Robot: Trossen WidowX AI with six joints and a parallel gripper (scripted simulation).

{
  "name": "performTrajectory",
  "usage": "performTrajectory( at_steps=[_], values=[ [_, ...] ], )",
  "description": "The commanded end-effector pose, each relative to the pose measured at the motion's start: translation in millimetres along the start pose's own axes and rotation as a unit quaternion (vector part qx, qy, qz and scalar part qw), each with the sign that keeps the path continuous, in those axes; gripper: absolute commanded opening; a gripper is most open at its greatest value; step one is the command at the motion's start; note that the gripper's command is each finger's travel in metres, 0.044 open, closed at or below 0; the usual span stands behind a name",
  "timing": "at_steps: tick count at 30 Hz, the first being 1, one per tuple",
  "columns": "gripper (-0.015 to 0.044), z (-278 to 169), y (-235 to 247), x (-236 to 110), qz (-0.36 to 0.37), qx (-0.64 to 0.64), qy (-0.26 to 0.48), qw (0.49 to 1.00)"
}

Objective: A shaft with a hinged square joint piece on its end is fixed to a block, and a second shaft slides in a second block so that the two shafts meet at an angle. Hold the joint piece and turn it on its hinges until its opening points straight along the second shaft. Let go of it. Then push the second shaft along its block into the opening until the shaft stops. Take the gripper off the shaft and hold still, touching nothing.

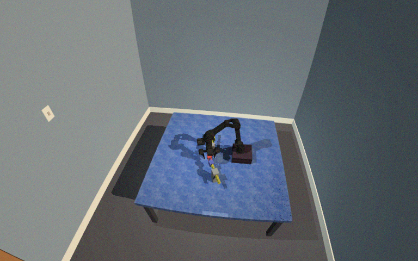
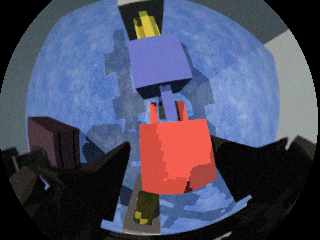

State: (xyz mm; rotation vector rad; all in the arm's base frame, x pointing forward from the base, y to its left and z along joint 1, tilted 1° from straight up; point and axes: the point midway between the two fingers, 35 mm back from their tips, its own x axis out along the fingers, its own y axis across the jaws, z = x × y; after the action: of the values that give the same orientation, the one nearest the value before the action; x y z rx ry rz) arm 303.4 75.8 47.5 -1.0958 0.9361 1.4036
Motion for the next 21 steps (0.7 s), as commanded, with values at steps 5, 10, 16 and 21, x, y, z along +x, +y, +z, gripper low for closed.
performTrajectory(
  at_steps=[5, 10, 16, 21],
  values=[
    [0.0440, 0.0, 0.0, 0.0, 0.000, 0.000, 0.000, 1.000],
    [0.0440, 1.8, 0.1, -7.7, 0.003, 0.001, 0.039, 0.999],
    [0.0440, 6.0, 0.2, -29.1, -0.004, 0.002, 0.123, 0.992],
    [0.0440, 6.2, 0.2, -29.9, -0.004, 0.002, 0.126, 0.992]
  ],
)
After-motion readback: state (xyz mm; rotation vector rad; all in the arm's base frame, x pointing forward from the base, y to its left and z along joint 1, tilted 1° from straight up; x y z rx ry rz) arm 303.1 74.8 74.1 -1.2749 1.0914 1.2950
